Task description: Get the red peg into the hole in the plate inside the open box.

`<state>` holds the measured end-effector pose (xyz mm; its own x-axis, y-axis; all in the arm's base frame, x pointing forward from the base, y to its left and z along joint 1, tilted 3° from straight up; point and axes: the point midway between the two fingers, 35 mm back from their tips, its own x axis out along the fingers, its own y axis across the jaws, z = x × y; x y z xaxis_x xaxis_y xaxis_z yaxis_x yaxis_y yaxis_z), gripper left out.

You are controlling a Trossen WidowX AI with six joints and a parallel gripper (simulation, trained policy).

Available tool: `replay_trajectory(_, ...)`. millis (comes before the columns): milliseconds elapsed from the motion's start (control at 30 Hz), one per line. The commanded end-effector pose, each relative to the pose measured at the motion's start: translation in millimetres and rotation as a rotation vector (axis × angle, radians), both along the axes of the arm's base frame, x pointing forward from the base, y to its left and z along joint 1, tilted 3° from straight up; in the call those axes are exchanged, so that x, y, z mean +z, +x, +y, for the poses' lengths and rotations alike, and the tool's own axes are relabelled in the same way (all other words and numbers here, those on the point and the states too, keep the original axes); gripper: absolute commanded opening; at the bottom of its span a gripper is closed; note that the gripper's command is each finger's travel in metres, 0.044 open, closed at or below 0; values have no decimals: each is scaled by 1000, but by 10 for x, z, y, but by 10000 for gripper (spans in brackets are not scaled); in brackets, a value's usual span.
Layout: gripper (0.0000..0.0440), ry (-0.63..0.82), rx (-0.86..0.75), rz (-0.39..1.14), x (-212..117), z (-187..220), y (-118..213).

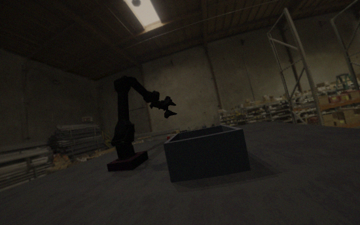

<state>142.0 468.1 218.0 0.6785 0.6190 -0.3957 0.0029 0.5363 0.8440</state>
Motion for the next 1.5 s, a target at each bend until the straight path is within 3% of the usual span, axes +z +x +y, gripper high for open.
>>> replay_trajectory(0, 440, -117, 15, 18, -119, -215, 157)
replay_trajectory(300, 440, -401, 28, 141, -383, -958, 514)
replay_trajectory(633, 440, -622, -4, 409, -580, -1924, 636)
replay_trajectory(1033, 440, -740, -127, 779, -824, -2832, 439)
replay_trajectory(1467, 440, -780, -253, 985, -1174, -3269, 265)
